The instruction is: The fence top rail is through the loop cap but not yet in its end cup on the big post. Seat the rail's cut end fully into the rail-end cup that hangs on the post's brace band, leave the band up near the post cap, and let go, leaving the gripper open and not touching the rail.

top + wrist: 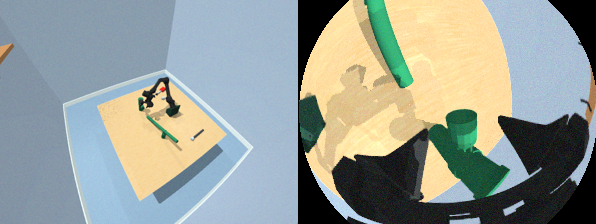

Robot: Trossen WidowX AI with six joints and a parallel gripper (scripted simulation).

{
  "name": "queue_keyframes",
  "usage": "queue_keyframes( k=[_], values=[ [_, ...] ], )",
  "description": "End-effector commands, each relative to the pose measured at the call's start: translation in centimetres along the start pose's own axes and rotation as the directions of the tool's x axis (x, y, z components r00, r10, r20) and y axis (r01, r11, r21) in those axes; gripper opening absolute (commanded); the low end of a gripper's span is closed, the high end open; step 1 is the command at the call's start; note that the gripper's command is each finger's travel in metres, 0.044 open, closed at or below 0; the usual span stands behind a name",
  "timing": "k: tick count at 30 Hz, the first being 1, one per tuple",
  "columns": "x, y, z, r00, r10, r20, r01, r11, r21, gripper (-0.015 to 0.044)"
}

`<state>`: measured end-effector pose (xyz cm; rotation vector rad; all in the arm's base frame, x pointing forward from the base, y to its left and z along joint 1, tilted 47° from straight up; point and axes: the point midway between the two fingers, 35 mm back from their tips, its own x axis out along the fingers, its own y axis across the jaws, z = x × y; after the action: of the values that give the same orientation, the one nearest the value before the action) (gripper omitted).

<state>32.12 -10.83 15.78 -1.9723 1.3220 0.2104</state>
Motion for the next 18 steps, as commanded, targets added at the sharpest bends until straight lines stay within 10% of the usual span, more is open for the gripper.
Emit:
queue_keyframes(
  k=[1,18],
  values=[
    [0.9,0.1,0.3,1.000,0.003,0.007,-0.003,1.000,-0.012,0.0440],
    [3.6,0.2,0.2,1.000,0.001,0.004,0.000,1.000,-0.013,0.0440]
  ],
)
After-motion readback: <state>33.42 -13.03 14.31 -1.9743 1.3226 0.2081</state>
